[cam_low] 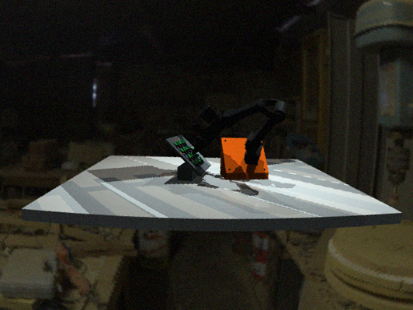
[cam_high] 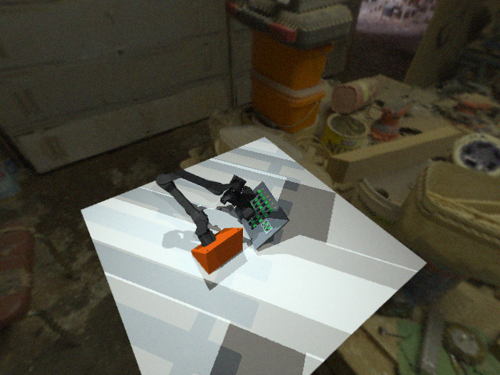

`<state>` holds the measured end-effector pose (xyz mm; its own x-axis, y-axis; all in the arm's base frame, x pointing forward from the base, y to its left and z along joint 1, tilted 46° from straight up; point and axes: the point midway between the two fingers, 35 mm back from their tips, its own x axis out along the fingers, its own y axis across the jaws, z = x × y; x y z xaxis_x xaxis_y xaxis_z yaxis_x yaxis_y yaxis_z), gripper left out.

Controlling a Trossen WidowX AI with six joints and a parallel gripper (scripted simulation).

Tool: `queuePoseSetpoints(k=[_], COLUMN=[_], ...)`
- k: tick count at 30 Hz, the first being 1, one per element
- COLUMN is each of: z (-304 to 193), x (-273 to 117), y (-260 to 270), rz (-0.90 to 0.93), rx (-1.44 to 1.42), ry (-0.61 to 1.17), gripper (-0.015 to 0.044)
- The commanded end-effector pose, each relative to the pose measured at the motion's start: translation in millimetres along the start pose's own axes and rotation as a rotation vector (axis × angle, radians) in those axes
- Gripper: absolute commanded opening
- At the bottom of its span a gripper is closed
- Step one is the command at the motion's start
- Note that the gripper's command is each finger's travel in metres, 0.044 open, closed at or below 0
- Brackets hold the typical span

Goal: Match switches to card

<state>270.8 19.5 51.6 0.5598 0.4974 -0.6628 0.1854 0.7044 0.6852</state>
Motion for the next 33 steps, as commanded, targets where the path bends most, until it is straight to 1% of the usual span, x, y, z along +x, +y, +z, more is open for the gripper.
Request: queuePoseSetpoints(k=[1, 33], z=[0.7, 0.8], x=[0.1, 4.4], y=[-0.4, -0.4], rz=[-0.003, -0.002], rx=[0.005, 0.005], ry=[-0.004, -0.004], gripper=[0.0000, 0.0000])
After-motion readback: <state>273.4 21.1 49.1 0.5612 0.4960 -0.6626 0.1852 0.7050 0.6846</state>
